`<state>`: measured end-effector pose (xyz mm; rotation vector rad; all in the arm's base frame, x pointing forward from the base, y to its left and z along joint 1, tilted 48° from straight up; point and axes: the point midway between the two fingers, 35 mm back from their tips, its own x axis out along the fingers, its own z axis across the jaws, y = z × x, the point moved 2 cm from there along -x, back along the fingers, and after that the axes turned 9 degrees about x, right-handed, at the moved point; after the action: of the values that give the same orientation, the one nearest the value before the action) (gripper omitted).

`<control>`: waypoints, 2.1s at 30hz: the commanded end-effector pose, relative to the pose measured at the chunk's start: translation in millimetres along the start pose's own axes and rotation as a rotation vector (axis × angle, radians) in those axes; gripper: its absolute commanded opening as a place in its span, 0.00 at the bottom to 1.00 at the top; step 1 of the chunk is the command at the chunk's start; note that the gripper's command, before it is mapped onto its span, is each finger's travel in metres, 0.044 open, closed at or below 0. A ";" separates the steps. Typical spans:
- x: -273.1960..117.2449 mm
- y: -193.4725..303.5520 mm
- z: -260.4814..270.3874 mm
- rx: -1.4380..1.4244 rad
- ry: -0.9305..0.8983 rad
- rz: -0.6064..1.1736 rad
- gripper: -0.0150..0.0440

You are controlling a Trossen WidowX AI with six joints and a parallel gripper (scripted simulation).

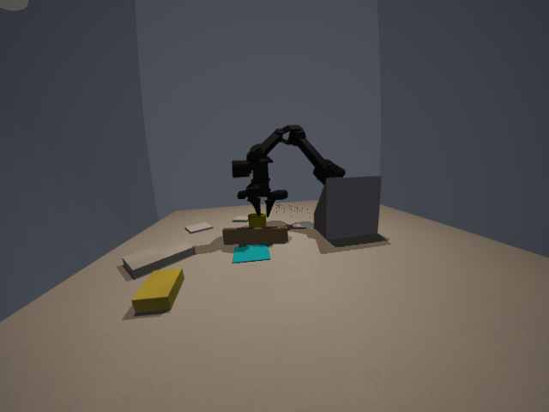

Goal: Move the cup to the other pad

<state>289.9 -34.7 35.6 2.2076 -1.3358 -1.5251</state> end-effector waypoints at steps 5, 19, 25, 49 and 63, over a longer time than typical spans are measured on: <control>13.5 0.5 0.5 -0.006 0.003 0.005 0.54; 31.6 2.4 1.0 -0.006 0.005 0.008 0.54; 29.9 2.2 0.9 -0.001 0.001 0.006 0.48; 22.2 1.0 0.6 -0.002 0.000 0.004 0.25; -25.4 -2.3 1.2 -0.005 0.000 0.002 0.25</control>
<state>288.2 -23.2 43.1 2.1919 -1.3316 -1.5279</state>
